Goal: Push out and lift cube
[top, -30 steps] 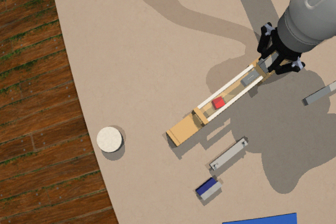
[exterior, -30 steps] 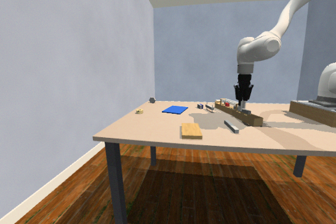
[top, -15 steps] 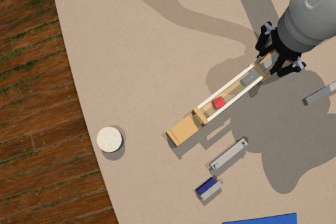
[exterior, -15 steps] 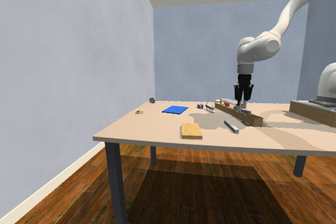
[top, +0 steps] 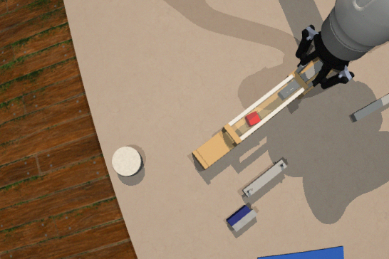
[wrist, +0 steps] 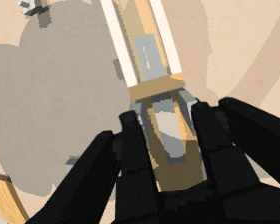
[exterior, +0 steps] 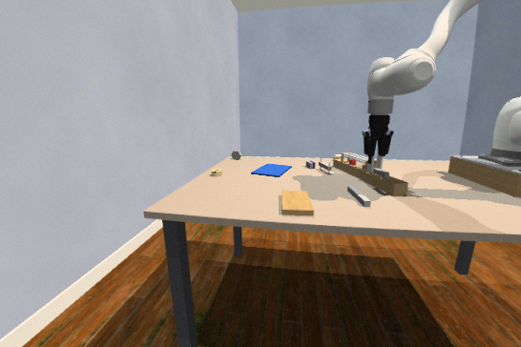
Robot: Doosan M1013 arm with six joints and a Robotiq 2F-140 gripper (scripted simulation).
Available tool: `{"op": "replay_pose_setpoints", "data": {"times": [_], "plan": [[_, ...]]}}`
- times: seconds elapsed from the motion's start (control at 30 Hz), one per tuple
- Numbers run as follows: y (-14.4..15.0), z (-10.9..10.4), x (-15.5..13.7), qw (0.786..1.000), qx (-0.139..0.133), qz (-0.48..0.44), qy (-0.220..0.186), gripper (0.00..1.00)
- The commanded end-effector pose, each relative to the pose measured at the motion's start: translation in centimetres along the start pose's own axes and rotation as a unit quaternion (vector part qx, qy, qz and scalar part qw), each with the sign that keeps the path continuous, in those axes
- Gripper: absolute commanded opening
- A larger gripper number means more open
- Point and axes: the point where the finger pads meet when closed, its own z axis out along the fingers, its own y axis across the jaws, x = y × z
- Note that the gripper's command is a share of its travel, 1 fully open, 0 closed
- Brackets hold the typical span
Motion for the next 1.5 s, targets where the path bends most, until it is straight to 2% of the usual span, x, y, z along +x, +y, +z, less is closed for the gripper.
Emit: {"op": "replay_pose_setpoints", "data": {"times": [0.0,0.13,0.3,0.37,1.47], "plan": [[0.0,0.0,0.0,1.000,0.000,0.000,0.000,0.23],[0.0,-0.4,0.0,1.000,0.000,0.000,0.000,0.23],[0.0,-5.5,0.0,1.000,0.000,0.000,0.000,0.23],[0.0,-6.6,0.0,1.000,0.000,0.000,0.000,0.23],[0.0,-6.7,0.0,1.000,0.000,0.000,0.000,0.23]]}}
